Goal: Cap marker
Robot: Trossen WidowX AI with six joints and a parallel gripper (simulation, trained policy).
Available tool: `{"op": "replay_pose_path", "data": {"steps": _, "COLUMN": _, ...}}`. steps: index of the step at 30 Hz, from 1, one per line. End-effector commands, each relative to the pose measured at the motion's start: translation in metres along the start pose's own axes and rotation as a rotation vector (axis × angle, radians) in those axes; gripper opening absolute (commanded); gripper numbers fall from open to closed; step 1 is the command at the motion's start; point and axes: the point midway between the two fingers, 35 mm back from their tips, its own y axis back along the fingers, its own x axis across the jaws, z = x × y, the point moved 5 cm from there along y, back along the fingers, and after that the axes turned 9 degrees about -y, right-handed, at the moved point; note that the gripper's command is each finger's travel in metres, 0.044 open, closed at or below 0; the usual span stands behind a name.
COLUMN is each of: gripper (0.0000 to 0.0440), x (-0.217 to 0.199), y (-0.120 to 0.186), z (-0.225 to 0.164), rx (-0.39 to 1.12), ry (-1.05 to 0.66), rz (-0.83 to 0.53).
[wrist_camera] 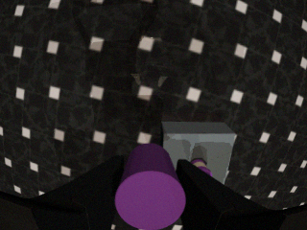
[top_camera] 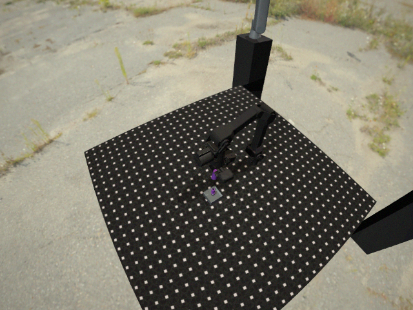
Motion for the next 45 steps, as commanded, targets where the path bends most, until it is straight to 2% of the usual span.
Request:
{"op": "replay_pose_path", "data": {"steps": 1, "gripper": 0.0000, "x": -0.007, "y": 0.005, "z": -0.005, "rx": -0.004, "ry": -0.004, "rz": -0.007}}
{"op": "replay_pose_path", "data": {"steps": 25, "gripper": 0.0000, "x": -0.055, "y": 0.021, "z": -0.026, "rx": -0.054, "ry": -0.005, "rz": 0.000}}
{"op": "replay_pose_path", "data": {"steps": 45, "gripper": 0.0000, "x": -0.057, "y": -0.006, "z": -0.036, "rx": -0.116, "ry": -0.031, "rz": 0.015}}
